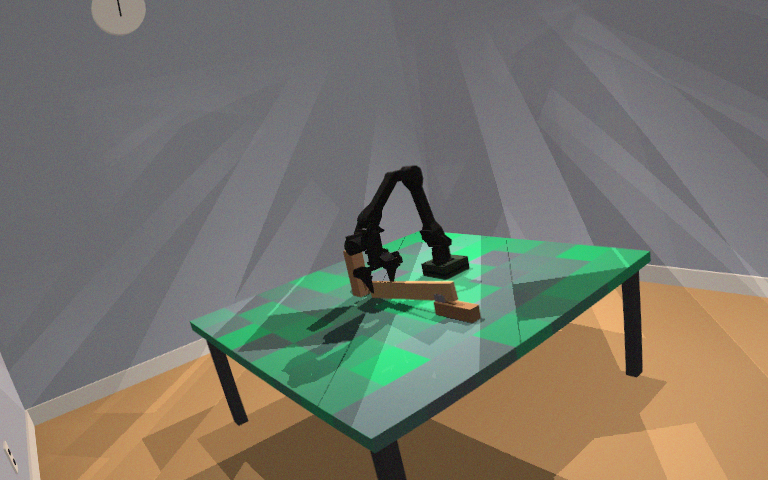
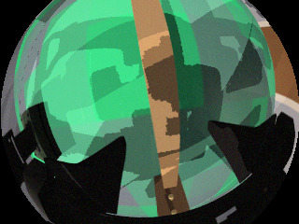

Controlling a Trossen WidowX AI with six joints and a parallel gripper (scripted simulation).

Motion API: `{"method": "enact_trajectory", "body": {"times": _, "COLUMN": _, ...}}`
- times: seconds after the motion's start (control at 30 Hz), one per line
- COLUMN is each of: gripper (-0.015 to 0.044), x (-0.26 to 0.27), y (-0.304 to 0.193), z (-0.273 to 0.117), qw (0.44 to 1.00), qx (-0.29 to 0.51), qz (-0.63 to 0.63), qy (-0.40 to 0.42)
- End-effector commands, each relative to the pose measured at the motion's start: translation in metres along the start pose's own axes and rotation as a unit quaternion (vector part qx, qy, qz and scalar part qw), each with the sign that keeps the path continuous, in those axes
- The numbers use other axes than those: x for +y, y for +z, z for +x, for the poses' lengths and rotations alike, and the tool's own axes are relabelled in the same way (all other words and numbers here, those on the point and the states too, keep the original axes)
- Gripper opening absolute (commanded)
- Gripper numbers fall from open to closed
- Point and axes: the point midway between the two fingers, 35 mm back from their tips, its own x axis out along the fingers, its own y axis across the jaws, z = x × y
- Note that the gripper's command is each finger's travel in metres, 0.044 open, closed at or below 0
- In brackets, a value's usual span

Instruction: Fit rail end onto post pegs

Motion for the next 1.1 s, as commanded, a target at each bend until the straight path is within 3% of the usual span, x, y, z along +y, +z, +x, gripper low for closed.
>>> {"method": "enact_trajectory", "body": {"times": 0.0, "gripper": 0.0440, "x": 0.003, "y": -0.001, "z": 0.008, "qw": 1.000, "qx": 0.002, "qz": -0.004, "qy": 0.006}}
{"method": "enact_trajectory", "body": {"times": 0.43, "gripper": 0.0440, "x": 0.005, "y": -0.001, "z": 0.026, "qw": 1.000, "qx": 0.002, "qz": -0.004, "qy": 0.006}}
{"method": "enact_trajectory", "body": {"times": 0.9, "gripper": 0.0072, "x": 0.005, "y": -0.001, "z": 0.026, "qw": 1.000, "qx": 0.002, "qz": -0.004, "qy": 0.006}}
{"method": "enact_trajectory", "body": {"times": 1.07, "gripper": 0.0039, "x": 0.005, "y": -0.001, "z": 0.026, "qw": 1.000, "qx": 0.002, "qz": -0.004, "qy": 0.006}}
